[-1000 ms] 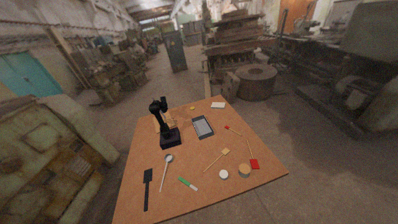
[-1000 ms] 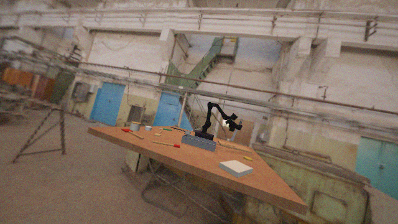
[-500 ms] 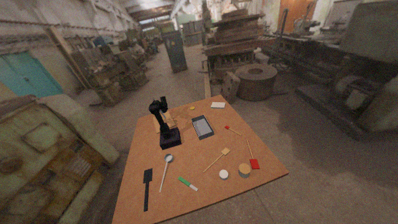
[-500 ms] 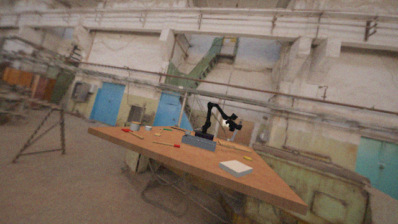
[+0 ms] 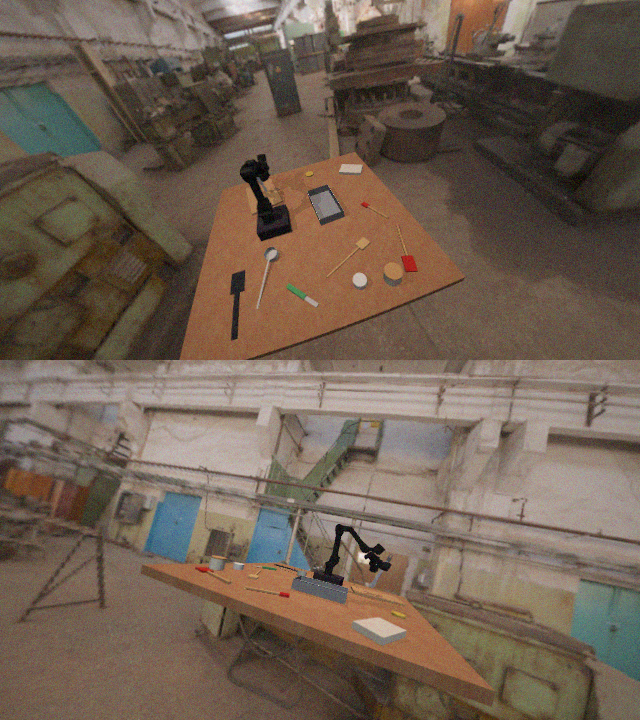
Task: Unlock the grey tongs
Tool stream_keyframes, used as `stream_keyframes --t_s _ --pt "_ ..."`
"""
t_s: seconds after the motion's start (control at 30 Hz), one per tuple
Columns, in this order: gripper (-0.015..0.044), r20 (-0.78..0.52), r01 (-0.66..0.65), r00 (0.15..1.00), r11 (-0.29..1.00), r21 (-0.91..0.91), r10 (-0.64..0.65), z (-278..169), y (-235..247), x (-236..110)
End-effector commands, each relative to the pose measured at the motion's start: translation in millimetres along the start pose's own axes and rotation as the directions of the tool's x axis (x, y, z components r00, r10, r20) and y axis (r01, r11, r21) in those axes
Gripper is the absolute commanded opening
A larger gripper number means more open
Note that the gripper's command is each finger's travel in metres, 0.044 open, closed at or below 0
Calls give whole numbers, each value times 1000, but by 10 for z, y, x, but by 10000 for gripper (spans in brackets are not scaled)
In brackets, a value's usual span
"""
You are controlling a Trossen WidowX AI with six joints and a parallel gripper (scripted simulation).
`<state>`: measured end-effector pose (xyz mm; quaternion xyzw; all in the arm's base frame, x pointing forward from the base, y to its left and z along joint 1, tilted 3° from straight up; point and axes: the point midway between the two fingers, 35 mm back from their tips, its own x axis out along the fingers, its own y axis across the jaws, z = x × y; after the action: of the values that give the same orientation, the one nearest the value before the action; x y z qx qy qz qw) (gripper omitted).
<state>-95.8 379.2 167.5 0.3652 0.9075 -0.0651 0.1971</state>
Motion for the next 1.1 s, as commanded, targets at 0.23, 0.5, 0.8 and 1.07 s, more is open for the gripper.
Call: stream_keyframes --t_s 0.23,0.5,0.8,1.07 --pt "-150 168 -24 986 999 39 17 51 100 232" --pt "-150 306 -40 952 997 61 20 146 130 373" --pt "-150 461 -54 887 996 66 18 261 129 490" --pt "-150 591 -58 807 997 54 15 362 105 556"
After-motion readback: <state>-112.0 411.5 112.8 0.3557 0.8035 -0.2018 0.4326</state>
